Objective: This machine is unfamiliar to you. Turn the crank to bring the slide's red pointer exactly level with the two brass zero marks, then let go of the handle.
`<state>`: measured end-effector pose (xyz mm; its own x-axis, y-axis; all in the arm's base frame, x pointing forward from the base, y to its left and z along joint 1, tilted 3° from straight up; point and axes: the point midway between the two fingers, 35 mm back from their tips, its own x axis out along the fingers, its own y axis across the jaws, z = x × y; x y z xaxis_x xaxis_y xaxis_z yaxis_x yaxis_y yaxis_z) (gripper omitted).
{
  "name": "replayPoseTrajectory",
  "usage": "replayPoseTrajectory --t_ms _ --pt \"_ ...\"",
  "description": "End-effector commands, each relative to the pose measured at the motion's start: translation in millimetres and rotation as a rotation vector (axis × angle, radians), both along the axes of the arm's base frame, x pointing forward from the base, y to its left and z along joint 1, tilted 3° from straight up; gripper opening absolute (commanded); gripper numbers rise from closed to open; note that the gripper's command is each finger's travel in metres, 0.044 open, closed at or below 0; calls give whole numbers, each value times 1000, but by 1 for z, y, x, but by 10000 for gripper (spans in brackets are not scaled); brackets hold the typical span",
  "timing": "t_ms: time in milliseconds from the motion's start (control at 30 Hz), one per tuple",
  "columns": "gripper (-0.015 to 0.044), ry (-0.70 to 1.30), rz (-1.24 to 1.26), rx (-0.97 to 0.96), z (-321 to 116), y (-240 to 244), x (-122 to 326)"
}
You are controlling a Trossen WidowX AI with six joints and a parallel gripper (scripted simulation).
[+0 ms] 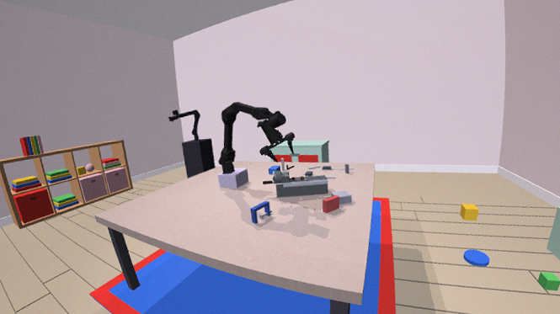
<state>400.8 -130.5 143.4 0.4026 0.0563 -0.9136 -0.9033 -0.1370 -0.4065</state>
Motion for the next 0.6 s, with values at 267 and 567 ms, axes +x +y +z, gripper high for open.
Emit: replayPoseTrajectory --t_ms 267,567 --pt "440 -65 -490 301 0 -7 -38" --pt "440 -108 -858 566 -1 -7 -68"
